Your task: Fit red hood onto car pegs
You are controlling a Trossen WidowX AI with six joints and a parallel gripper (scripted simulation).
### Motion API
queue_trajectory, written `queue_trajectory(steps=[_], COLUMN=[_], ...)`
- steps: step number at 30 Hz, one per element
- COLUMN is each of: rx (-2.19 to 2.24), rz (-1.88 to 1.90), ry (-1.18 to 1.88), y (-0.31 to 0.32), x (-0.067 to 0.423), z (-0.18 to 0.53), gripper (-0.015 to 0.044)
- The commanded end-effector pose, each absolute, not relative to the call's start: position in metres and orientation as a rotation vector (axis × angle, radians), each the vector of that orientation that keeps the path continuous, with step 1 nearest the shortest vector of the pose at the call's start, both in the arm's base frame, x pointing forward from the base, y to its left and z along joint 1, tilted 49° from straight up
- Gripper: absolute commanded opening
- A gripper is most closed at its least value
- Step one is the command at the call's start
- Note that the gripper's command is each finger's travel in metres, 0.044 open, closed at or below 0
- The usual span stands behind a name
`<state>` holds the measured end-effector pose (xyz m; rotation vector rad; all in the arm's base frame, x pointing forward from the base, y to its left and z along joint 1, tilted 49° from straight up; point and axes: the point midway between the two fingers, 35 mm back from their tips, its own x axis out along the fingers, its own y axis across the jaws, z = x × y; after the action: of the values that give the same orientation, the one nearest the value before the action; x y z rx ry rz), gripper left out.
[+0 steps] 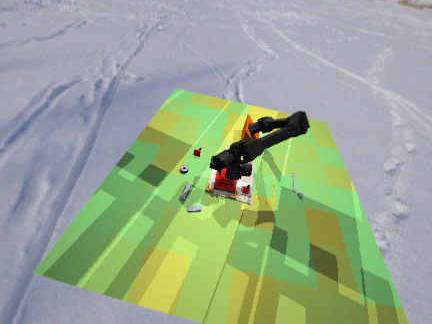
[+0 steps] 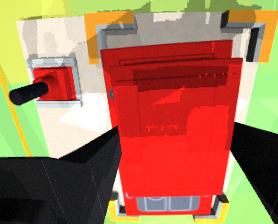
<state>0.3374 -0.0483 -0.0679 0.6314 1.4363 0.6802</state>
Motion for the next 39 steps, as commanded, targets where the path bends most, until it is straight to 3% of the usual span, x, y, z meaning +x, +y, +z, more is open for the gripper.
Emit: queue_trajectory(steps=[1,39], rx=[0.641,0.641], rz=[0.680,0.680], ry=[1.436,1.436], y=[-0.0472,-0.0414], x=[0.3369,0.3369], z=[-0.0684,-0.0752], gripper=[0.0000,0.0000])
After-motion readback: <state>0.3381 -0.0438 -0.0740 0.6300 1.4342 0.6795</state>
